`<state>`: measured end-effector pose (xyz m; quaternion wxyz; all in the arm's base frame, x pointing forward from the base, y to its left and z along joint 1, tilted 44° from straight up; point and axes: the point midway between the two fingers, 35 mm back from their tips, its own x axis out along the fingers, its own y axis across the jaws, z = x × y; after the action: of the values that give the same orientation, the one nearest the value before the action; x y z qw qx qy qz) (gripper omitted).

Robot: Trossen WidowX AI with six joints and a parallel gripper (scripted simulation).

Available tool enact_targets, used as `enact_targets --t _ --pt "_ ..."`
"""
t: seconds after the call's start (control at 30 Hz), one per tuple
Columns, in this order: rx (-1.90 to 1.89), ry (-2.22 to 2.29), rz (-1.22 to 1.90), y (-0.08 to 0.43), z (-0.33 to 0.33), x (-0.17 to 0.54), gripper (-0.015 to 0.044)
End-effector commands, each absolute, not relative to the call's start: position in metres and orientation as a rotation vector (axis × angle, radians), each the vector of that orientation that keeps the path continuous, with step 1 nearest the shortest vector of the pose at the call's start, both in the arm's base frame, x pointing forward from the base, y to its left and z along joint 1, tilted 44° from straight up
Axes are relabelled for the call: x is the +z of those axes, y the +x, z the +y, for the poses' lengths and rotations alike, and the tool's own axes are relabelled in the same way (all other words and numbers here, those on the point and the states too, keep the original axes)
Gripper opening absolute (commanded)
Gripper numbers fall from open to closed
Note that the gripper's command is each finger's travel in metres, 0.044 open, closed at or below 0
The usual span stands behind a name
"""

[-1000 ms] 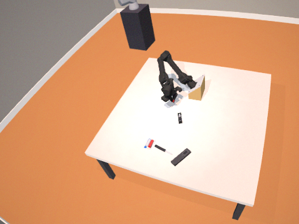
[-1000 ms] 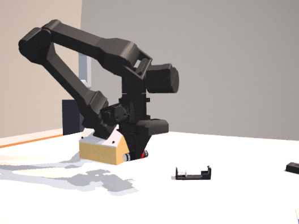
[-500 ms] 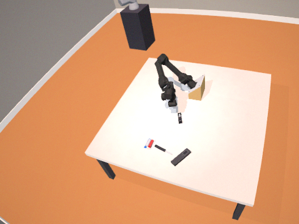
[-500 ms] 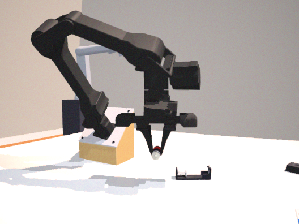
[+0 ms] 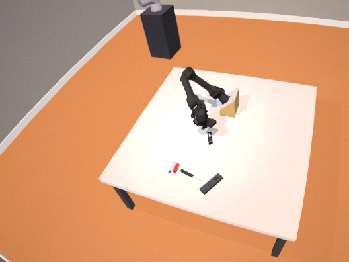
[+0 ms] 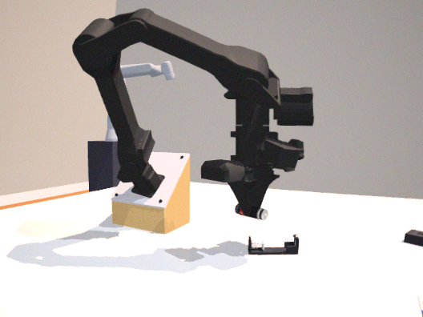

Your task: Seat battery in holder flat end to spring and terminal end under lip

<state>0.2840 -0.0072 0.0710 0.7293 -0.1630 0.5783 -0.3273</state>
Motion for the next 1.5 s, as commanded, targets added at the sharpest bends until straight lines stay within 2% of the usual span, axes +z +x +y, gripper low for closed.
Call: enact_targets --t 0.0,0.37,1.47 --pt "-0.59 -0.524 1.356 0.294 0.003 0.064 0.0063" --pt "-0.192 -0.987 1.529 0.315 0.029 0.042 0.0063" --pt "-0.044 -0.963 1.299 0.326 0.003 0.012 0.0063"
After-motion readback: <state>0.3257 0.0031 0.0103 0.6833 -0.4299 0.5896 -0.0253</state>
